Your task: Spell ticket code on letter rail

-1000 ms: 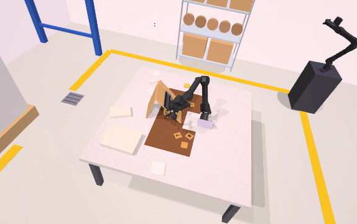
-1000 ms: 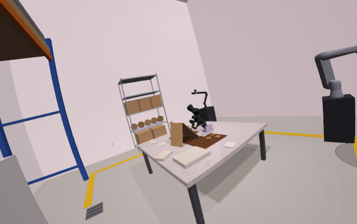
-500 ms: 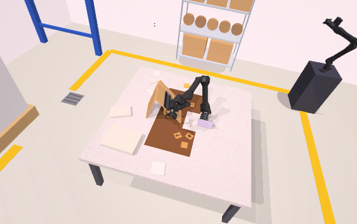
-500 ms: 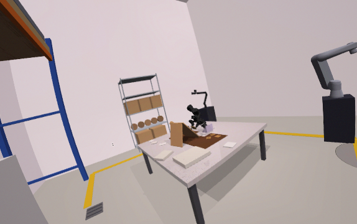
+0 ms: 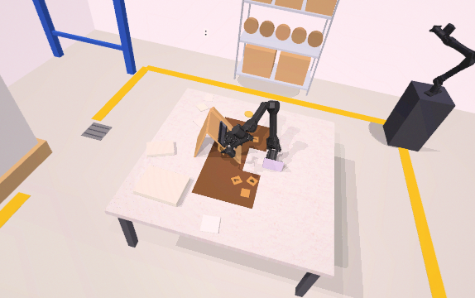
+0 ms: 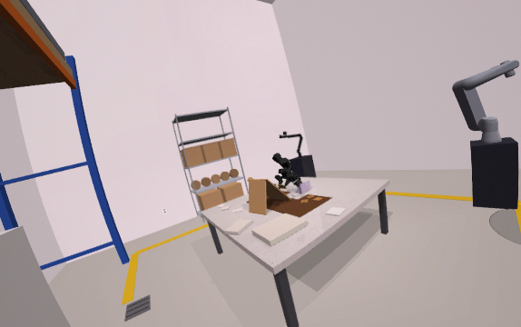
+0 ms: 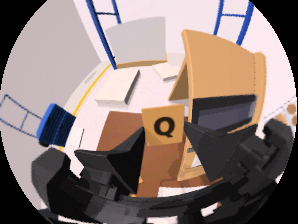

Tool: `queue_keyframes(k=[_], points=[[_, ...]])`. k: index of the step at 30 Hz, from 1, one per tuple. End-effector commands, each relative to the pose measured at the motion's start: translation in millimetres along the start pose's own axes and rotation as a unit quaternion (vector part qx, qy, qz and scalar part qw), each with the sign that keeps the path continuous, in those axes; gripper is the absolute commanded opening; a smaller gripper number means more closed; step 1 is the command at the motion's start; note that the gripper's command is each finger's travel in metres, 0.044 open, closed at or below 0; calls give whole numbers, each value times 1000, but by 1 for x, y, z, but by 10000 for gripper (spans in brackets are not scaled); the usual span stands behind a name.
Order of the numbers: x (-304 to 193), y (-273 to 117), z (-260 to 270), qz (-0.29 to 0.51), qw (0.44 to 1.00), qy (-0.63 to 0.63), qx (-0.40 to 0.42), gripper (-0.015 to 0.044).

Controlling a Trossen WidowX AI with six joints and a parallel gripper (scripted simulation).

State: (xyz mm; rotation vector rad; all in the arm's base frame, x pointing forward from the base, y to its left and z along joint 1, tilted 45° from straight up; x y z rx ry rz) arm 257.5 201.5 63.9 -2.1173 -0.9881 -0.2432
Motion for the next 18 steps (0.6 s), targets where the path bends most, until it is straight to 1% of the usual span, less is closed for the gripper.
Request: queue_keyframes(k=[1,18], points=[[0,0,-2,-1,1000,-1,2,0],[0,0,-11,-1,1000,-1,1,0]])
Point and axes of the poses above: the point midway between the two fingers, 35 mm back from their tips, its own y axis out along the fingers, its own z axis across the jaws, x = y × z, the point moved 8 cm from there along -y, back along the fingers
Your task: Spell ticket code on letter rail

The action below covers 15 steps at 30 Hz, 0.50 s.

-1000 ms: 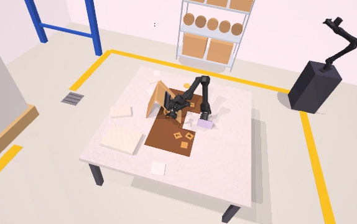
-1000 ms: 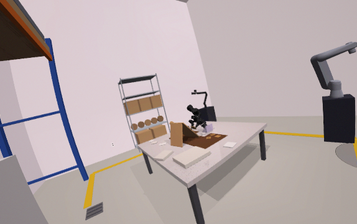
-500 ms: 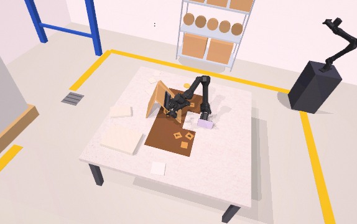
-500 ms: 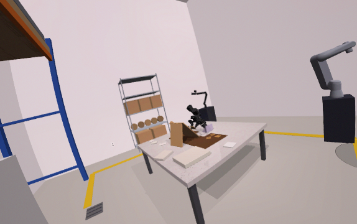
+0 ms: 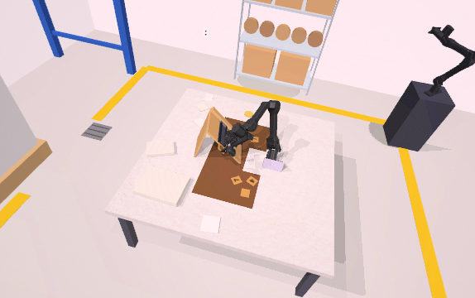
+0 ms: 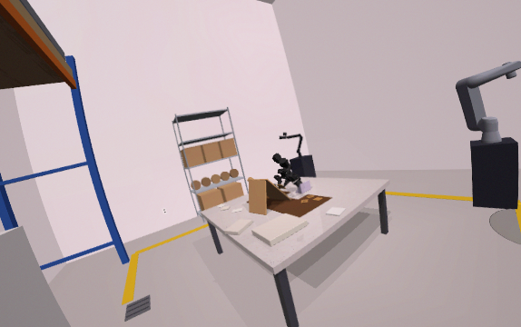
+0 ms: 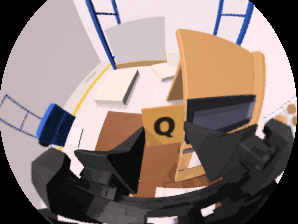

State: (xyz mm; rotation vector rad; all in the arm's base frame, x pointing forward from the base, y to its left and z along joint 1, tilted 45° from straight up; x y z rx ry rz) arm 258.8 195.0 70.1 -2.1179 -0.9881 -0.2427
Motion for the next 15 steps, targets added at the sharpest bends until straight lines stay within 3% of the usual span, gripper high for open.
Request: queue_keyframes(k=[1,15], points=[[0,0,-2,-1,1000,-1,2,0],[0,0,-9,-1,1000,-1,1,0]])
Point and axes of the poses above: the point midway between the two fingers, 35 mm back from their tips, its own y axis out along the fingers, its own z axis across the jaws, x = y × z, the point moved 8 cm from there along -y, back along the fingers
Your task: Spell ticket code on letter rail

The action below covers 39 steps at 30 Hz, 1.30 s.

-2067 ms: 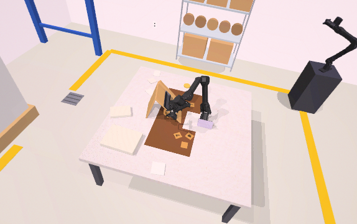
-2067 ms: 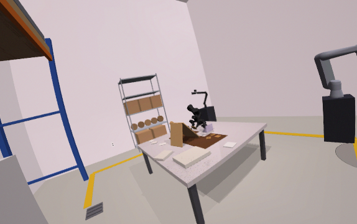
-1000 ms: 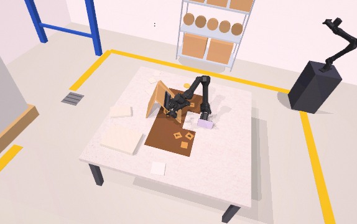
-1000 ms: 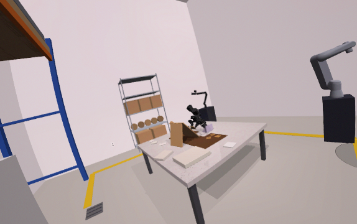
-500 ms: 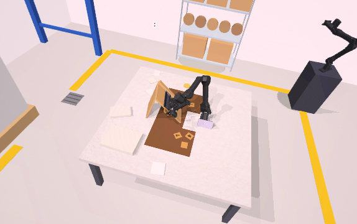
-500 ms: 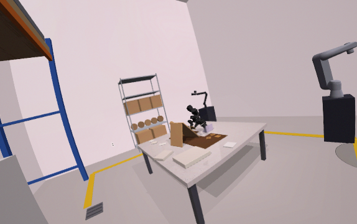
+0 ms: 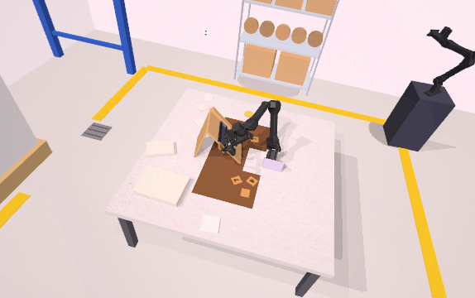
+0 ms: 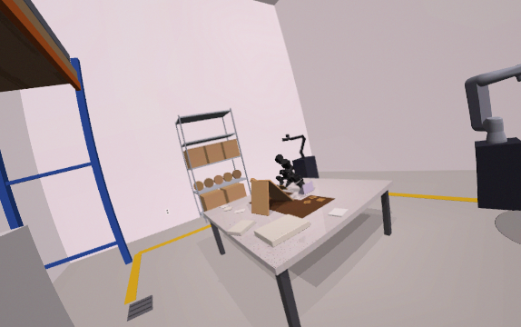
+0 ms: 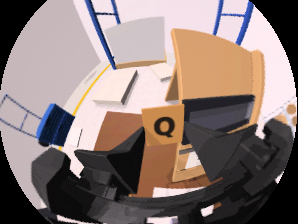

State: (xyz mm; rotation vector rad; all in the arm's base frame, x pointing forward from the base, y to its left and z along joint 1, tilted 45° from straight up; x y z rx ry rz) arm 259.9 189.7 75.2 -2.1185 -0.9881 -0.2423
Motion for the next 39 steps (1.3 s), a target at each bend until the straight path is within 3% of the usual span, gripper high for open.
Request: queue_keyframes(k=[1,39], points=[[0,0,-2,-1,1000,-1,2,0],[0,0,-21,-1,1000,-2,1,0]])
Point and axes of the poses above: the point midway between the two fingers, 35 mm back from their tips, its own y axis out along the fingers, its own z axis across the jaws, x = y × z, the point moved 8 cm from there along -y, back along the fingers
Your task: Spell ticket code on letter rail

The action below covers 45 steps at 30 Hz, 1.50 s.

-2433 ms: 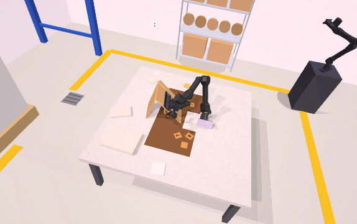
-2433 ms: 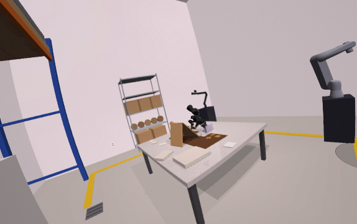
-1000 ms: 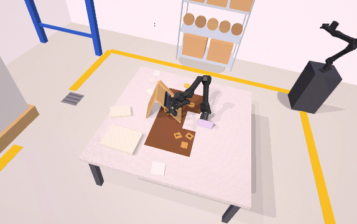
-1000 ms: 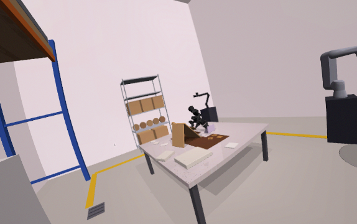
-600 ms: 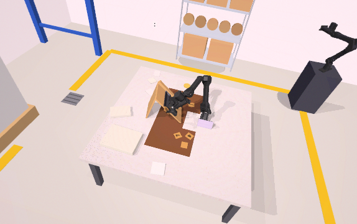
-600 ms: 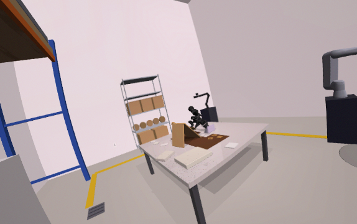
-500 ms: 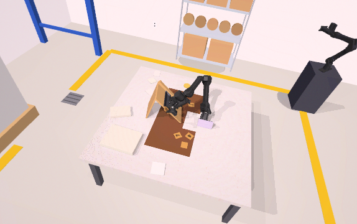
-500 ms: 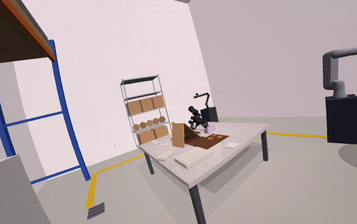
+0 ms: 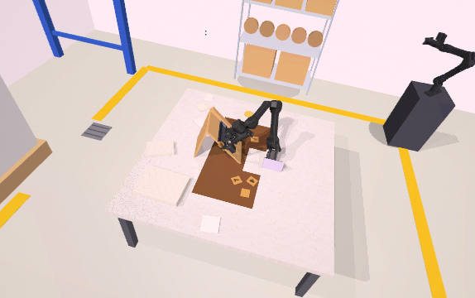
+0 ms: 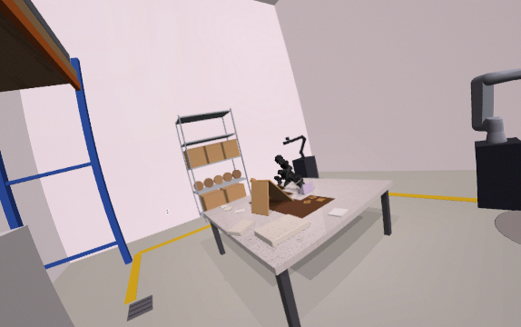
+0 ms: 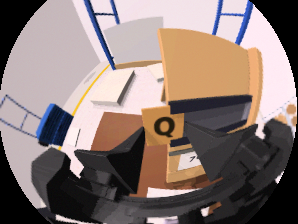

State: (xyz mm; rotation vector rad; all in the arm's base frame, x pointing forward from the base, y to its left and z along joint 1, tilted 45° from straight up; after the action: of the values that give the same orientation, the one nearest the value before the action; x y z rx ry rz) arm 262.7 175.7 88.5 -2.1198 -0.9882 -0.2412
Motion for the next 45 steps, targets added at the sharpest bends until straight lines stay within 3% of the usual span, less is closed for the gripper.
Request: queue_keyframes(k=[1,45], points=[[0,0,-2,-1,1000,-1,2,0],[0,0,-24,-1,1000,-2,1,0]])
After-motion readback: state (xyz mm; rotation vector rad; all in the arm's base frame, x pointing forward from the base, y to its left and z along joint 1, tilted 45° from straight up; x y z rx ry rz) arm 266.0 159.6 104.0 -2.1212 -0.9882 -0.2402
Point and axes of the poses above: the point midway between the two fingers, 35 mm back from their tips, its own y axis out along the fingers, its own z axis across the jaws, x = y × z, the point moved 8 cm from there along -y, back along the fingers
